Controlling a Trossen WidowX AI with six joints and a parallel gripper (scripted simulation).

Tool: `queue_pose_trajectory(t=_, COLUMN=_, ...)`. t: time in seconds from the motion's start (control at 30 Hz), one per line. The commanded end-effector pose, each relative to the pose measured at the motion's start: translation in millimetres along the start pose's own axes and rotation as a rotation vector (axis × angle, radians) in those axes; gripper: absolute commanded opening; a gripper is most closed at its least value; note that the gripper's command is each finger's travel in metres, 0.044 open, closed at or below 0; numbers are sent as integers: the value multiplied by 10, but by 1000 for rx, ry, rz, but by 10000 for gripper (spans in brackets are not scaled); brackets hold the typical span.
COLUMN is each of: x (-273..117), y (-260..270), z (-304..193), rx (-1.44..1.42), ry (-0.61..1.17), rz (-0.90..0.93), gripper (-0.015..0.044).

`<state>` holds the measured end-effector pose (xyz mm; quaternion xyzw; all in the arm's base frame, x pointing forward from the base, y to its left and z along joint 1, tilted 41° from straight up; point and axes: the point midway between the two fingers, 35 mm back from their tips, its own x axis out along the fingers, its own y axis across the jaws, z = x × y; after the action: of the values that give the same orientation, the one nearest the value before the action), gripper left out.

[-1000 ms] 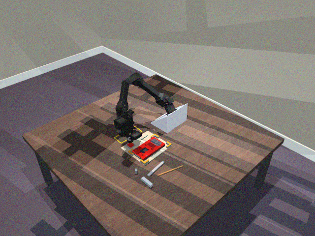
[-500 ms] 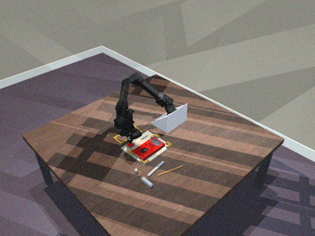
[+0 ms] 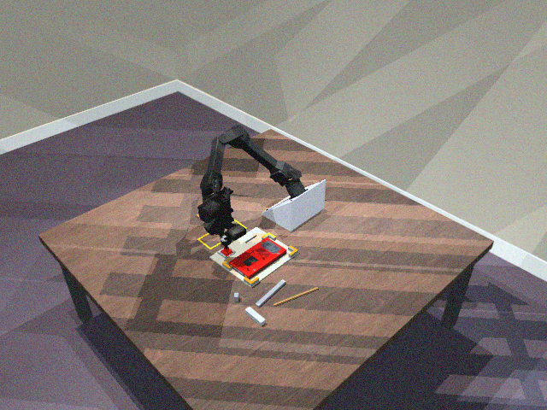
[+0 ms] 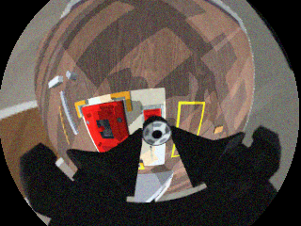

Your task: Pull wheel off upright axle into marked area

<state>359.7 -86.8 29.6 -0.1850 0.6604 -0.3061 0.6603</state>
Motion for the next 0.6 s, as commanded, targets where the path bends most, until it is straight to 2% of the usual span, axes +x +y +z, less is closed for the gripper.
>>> queue_pose_trajectory(t=0.0, x=-32, y=-7, z=7, rx=6, ry=-3, rz=4, gripper=0)
queue_pose_trajectory(t=0.57, x=-94, y=-7, z=5, rx=5, ry=-2, rz=3, gripper=0)
